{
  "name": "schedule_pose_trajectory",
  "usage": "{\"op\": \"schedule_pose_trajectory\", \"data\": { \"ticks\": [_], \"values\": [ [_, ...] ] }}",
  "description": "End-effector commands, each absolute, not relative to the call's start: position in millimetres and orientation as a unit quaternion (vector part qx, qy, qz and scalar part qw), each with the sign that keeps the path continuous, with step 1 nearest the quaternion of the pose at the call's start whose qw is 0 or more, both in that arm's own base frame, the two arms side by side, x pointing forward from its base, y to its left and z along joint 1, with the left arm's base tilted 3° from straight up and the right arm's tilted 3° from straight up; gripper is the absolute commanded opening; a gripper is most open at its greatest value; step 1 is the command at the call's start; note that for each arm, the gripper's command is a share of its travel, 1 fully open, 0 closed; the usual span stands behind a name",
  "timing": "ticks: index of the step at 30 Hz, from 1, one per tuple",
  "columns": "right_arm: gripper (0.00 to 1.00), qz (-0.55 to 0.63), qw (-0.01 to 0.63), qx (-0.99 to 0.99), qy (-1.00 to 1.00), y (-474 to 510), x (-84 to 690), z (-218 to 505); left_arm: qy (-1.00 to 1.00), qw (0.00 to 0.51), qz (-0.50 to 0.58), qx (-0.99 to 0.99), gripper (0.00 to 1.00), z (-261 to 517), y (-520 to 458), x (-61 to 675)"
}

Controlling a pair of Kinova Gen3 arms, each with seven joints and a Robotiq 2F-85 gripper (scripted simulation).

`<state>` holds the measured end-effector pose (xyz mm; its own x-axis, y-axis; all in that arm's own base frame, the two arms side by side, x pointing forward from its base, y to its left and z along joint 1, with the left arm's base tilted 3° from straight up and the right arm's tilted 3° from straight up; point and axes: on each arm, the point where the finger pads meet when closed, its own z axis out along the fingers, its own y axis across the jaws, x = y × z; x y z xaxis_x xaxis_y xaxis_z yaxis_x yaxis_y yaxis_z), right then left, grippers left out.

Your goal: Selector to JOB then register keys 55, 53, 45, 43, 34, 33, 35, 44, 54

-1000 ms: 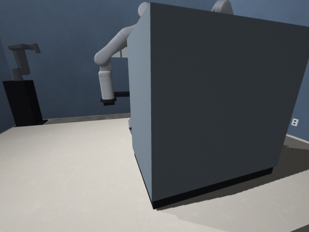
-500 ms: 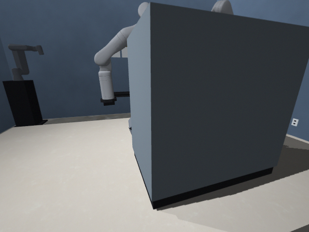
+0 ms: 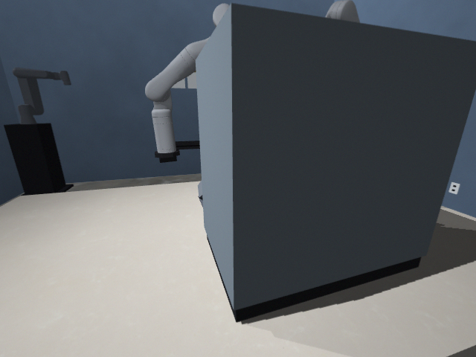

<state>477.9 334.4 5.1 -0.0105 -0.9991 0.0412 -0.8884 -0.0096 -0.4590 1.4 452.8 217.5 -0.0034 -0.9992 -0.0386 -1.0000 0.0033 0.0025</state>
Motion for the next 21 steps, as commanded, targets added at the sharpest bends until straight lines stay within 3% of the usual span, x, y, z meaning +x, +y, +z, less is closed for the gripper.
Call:
{"op": "schedule_pose_trajectory", "data": {
  "ticks": [1, 21],
  "values": [
    [0.099, -0.182, 0.153, -0.687, 0.687, 334.9, 478.7, 5.3, 0.708, 0.014, 0.015, -0.706, 1.000, 218.2, 453.1, 1.3],
    [0.099, -0.182, 0.153, -0.687, 0.687, 334.7, 481.7, -0.4, 0.708, 0.014, 0.015, -0.706, 1.000, 218.2, 453.1, 1.3]
  ]
}}
